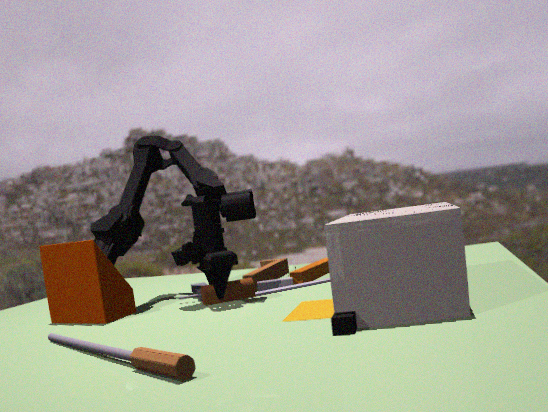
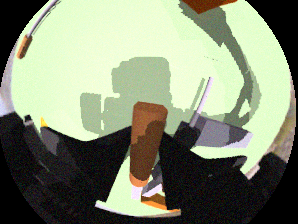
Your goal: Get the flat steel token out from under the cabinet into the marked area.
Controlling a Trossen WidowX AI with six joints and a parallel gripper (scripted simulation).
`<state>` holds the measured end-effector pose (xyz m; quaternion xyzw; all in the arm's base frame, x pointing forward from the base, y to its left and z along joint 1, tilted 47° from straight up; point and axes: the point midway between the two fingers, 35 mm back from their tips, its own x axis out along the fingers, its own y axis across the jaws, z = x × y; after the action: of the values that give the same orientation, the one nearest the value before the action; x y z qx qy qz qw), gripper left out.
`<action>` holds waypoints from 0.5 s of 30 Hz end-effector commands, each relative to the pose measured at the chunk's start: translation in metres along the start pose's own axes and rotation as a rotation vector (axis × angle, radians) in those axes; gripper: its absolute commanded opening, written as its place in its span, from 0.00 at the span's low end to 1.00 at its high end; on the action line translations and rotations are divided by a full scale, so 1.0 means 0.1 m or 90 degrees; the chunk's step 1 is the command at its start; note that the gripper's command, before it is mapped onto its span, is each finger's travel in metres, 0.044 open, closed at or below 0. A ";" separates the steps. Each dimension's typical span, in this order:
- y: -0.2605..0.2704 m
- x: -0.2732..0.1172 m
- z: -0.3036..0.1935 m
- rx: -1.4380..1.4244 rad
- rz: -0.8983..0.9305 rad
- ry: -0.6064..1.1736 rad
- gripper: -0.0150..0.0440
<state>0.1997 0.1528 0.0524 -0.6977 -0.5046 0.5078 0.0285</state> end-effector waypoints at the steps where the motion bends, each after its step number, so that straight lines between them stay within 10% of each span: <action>1: 0.01 0.00 0.00 -0.005 0.002 -0.001 0.25; 6: 0.00 0.00 0.00 -0.010 0.001 0.000 0.25; 15: 0.00 0.00 0.00 -0.002 0.000 0.000 0.59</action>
<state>0.1998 0.1526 0.0524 -0.6980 -0.5064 0.5057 0.0258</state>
